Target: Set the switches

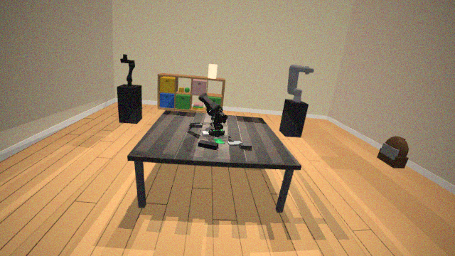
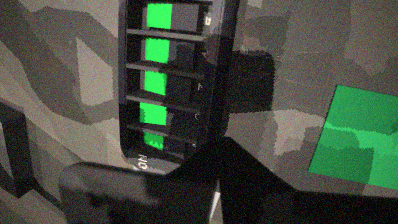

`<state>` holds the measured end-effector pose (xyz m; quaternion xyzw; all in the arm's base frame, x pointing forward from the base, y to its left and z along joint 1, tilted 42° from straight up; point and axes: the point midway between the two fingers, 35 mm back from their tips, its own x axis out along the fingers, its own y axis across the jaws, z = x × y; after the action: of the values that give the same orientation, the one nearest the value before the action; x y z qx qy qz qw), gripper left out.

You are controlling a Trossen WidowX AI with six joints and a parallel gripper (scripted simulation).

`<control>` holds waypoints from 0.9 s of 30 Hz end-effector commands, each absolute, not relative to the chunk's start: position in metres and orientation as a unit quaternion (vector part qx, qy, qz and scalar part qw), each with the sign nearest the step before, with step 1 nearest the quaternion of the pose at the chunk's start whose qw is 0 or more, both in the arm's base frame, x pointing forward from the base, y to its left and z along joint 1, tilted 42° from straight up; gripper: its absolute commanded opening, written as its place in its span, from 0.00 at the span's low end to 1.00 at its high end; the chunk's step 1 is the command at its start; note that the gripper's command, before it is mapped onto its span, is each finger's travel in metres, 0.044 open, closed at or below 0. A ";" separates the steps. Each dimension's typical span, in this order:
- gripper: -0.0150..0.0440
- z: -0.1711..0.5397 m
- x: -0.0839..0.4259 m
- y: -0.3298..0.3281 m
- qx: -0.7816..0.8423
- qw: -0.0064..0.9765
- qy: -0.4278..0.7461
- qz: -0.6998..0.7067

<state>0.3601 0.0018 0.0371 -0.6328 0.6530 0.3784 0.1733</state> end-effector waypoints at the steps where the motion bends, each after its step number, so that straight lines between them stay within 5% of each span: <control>1: 0.25 0.035 0.347 0.013 -0.659 0.183 0.628 0.371; 27: 0.25 -0.004 0.235 0.033 -0.770 0.260 0.477 0.334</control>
<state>0.2342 0.0321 -0.0055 -0.7668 0.4821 0.3375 0.2562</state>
